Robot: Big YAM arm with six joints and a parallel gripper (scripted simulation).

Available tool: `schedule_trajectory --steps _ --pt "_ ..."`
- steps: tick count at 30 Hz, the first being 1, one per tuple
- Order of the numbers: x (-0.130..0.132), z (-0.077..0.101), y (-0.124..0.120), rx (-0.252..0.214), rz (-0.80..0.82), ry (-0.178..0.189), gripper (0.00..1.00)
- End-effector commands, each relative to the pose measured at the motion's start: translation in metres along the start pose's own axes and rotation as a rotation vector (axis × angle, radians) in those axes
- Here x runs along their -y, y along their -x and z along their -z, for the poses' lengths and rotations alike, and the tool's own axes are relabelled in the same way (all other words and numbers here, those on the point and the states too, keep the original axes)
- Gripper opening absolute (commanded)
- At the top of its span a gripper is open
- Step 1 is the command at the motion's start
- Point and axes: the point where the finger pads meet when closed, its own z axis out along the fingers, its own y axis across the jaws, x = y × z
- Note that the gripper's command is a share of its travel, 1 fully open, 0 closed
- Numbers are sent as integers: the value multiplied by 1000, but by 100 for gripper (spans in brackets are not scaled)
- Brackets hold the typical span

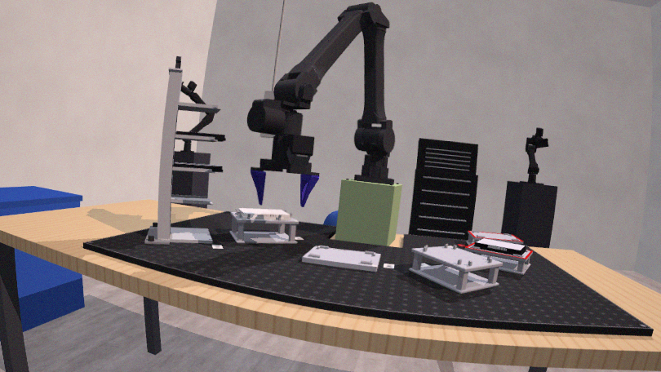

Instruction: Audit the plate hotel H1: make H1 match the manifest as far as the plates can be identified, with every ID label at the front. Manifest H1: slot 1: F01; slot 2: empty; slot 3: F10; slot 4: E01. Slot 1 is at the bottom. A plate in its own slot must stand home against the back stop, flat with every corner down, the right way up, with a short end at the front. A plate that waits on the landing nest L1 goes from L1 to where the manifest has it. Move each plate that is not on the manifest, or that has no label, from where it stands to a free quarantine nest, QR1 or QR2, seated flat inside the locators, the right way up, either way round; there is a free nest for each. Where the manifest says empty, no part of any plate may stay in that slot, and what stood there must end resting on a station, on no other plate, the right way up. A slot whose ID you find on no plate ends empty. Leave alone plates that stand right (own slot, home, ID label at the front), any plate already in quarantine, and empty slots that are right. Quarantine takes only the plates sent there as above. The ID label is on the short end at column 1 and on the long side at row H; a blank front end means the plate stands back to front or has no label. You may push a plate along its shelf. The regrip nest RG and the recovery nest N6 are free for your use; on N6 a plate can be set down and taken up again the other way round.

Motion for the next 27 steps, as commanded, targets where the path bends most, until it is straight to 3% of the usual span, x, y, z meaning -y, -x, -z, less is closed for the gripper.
schedule_trajectory --steps 1,7,9,27 --pt "-3 -9 3 0 8 -1 100" --pt "-3 -15 3 0 8 -1 100" --pt "9 -5 6 14 2 -24 100" --pt "9 -5 6 14 2 -24 100"
